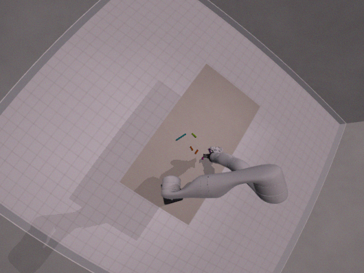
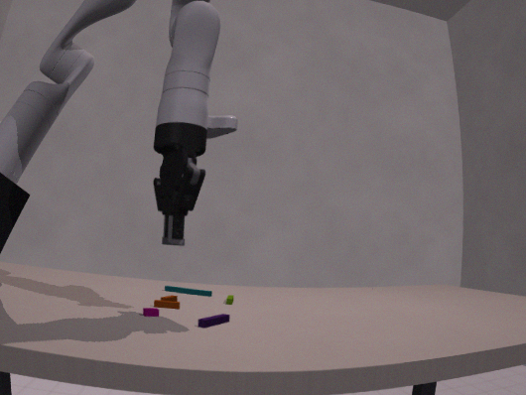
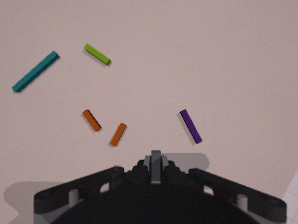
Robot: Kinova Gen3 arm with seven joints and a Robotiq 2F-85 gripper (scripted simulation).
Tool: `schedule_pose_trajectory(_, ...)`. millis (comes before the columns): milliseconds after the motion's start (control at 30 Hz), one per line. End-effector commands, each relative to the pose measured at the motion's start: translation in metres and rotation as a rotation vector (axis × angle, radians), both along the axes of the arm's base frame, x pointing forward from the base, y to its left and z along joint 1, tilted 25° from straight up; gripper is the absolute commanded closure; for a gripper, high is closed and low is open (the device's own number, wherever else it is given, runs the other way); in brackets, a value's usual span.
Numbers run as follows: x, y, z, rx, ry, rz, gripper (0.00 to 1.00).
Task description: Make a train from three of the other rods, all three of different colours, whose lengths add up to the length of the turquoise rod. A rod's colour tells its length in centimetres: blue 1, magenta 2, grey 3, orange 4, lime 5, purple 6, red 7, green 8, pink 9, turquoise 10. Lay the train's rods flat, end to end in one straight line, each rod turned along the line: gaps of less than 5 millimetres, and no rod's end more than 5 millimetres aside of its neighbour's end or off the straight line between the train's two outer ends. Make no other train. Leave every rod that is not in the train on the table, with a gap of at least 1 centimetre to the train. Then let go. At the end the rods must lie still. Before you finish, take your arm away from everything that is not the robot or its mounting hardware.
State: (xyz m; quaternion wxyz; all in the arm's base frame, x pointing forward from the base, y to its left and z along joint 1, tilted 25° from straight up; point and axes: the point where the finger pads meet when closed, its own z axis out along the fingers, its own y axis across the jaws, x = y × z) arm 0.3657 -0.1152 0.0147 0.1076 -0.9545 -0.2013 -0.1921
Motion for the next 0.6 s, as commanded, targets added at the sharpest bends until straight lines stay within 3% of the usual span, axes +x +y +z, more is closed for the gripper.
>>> schedule_pose_trajectory(0,-0.0014,-0.0013,-0.0007,0.000,0.000,0.007,0.95)
schedule_pose_trajectory(567,0.0028,0.0010,-0.0099,-0.001,-0.002,0.006,0.95)
